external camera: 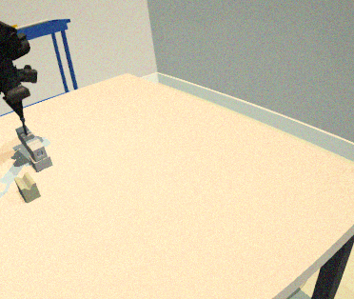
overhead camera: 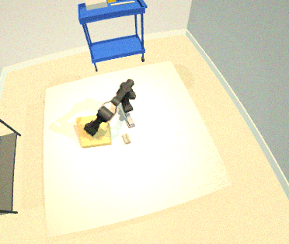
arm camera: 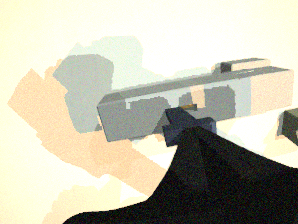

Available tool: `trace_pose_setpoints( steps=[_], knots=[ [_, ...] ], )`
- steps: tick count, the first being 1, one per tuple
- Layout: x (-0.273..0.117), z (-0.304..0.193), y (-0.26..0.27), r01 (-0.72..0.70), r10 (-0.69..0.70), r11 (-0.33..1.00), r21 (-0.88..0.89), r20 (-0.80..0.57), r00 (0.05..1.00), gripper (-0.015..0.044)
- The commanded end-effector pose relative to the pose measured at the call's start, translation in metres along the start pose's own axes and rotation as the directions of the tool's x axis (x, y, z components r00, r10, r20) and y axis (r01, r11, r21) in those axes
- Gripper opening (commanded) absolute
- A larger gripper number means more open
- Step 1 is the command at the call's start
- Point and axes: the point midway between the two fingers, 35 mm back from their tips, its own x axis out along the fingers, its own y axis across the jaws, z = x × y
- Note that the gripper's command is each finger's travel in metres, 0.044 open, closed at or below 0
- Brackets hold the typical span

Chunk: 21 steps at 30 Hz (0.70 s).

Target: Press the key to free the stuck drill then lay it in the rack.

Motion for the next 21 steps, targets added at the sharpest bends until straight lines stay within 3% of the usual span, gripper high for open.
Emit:
trace_pose_setpoints(
  steps=[1,8,12,17,21],
  knots=[
    [0.020,-0.006,-0.002,0.008,-0.008,1.000,0.002,-0.042,0.999,0.0000],
    [0.025,-0.006,-0.002,0.009,-0.009,1.000,0.002,-0.042,0.999,0.0000],
    [0.005,-0.001,0.000,0.007,-0.007,1.000,0.001,-0.042,0.999,0.0105],
    [-0.051,0.005,0.002,0.005,-0.005,1.000,0.001,-0.042,0.999,0.0236],
    [-0.046,0.006,0.004,0.005,-0.005,1.000,-0.012,-0.029,1.000,0.0341]
  ],
)
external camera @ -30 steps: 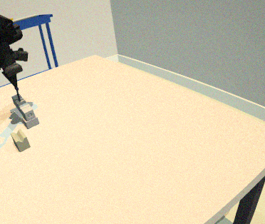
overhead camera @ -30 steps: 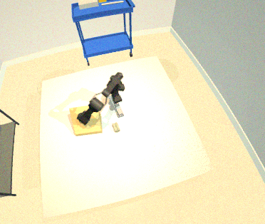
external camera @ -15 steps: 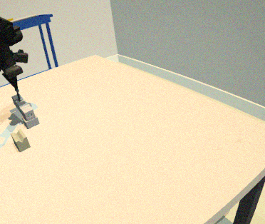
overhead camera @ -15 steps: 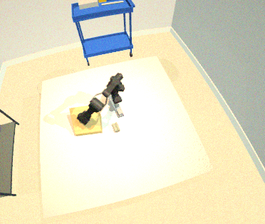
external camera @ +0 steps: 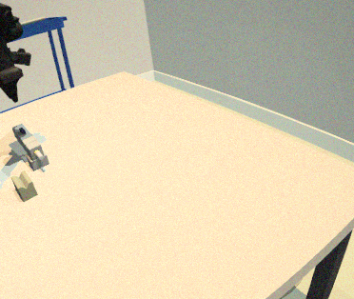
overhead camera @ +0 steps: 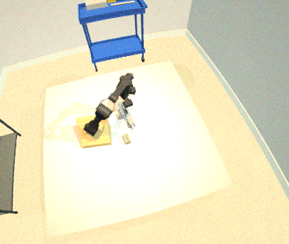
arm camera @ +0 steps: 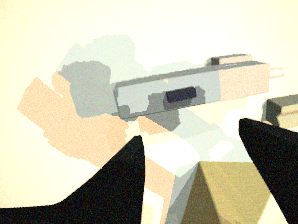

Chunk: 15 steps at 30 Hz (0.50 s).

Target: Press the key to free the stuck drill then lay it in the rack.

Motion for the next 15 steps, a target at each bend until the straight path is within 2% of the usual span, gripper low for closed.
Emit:
trace_pose_setpoints(
  steps=[1,4,10,15],
  knots=[
    [0.005,0.001,-0.004,-0.001,0.001,0.999,-0.032,-0.005,1.000,0.0368],
    [0.013,0.007,-0.018,-0.013,0.014,0.985,-0.170,0.003,1.000,0.0440],
    [0.029,0.015,-0.050,-0.016,0.030,0.891,-0.453,0.022,0.999,0.0440],
    [0.051,0.016,-0.085,0.013,0.019,0.688,-0.725,0.036,0.999,0.0440]
  ],
)
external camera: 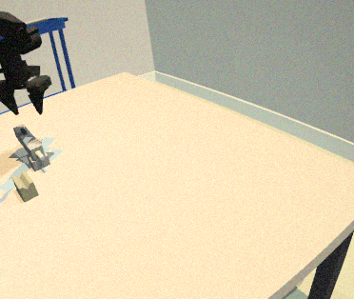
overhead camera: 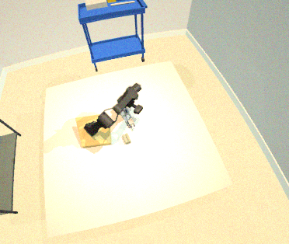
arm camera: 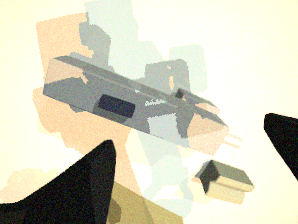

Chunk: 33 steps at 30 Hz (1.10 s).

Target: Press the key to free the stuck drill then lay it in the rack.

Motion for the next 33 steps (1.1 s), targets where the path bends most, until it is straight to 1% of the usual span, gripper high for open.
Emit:
trace_pose_setpoints(
  steps=[1,4,7,12,14,33],
  knots=[
    [0.018,-0.020,-0.028,0.022,-0.021,0.951,-0.308,0.006,1.000,0.0440],
    [0.031,-0.035,-0.045,0.030,-0.034,0.869,-0.495,0.001,0.999,0.0440],
    [0.047,-0.053,-0.060,-0.002,-0.015,0.764,-0.645,-0.022,1.000,0.0440],
    [0.069,-0.077,-0.075,-0.040,-0.015,0.569,-0.822,-0.059,0.998,0.0440],
    [0.071,-0.080,-0.077,-0.044,-0.016,0.544,-0.838,-0.063,0.998,0.0440],
    [0.071,-0.080,-0.077,-0.044,-0.016,0.544,-0.838,-0.063,0.998,0.0440]
  ],
)
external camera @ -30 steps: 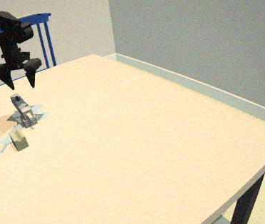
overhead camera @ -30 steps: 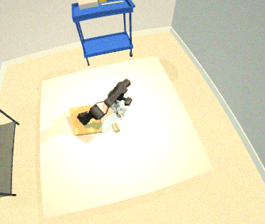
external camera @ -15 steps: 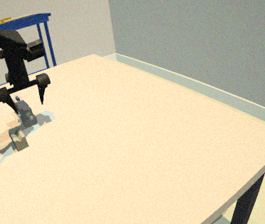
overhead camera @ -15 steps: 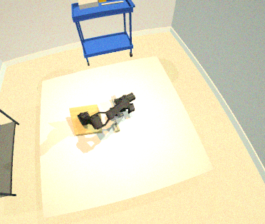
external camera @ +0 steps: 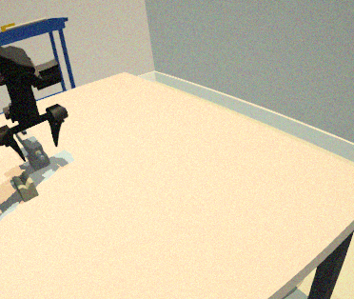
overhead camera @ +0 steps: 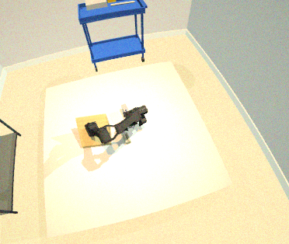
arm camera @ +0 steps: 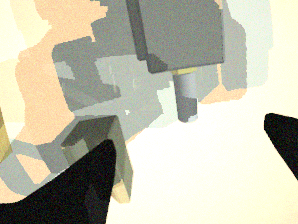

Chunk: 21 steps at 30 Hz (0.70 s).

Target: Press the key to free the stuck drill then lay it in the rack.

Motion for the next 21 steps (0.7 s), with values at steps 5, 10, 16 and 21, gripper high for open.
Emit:
trace_pose_setpoints(
  steps=[5,10,16,21],
  knots=[
    [0.005,0.000,-0.001,0.004,-0.004,1.000,-0.001,-0.004,1.000,0.0440],
    [0.013,0.002,-0.001,0.004,-0.004,1.000,-0.001,-0.004,1.000,0.0440],
    [0.022,0.005,-0.002,0.004,-0.004,1.000,-0.001,-0.004,1.000,0.0440],
    [0.030,0.007,-0.002,0.004,-0.004,1.000,-0.001,-0.005,1.000,0.0440]
  ],
)
